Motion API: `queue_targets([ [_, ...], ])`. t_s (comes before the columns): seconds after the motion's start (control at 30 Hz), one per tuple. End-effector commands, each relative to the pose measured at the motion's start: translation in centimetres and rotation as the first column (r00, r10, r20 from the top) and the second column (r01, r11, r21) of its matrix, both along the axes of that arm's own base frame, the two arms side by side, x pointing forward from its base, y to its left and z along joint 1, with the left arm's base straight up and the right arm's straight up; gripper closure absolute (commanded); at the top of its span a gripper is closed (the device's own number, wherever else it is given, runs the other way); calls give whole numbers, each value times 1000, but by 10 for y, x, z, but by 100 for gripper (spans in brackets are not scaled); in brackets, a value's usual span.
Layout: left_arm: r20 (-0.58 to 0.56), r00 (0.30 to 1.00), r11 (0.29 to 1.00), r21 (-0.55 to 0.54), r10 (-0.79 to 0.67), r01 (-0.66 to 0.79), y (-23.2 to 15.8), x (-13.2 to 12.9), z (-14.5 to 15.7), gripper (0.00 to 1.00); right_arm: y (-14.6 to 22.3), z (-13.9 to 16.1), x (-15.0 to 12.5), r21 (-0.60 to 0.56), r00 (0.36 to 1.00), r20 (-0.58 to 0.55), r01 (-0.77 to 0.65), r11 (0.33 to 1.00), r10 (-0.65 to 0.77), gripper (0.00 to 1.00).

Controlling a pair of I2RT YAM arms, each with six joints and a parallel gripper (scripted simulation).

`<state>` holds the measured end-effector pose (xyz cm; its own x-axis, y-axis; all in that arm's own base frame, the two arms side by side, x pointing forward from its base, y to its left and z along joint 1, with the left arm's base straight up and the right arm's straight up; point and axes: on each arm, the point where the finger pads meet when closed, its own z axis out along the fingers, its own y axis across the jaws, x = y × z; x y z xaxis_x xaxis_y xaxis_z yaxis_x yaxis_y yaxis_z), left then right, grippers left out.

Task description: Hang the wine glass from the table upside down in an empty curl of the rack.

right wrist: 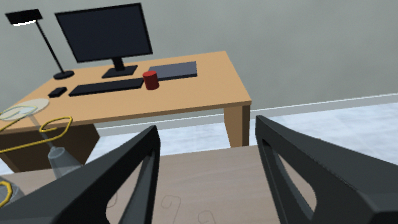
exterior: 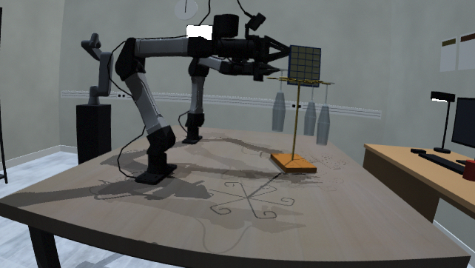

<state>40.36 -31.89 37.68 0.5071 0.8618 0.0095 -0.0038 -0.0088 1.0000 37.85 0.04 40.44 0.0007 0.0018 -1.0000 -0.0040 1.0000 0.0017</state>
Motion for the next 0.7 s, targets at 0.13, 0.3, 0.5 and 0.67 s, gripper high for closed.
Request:
queue_targets([
  [0.13, 97, 995, 996, -85, -1, 10, 14, -9, 48, 100, -2, 3, -1, 6, 1000, 12, 9, 1000, -9, 38],
  [0.3, 87, 996, 997, -79, 17, -10, 17, -5, 42, 100, -2, 3, -1, 6, 1000, 12, 9, 1000, -9, 38],
  [0.5, 80, 996, 997, -76, 25, -19, 19, -4, 39, 100, -2, 3, -1, 6, 1000, 12, 9, 1000, -9, 38],
  [0.67, 58, 998, 998, -55, 10, -7, 10, -2, 24, 100, -2, 3, -1, 6, 1000, 12, 9, 1000, -9, 38],
])
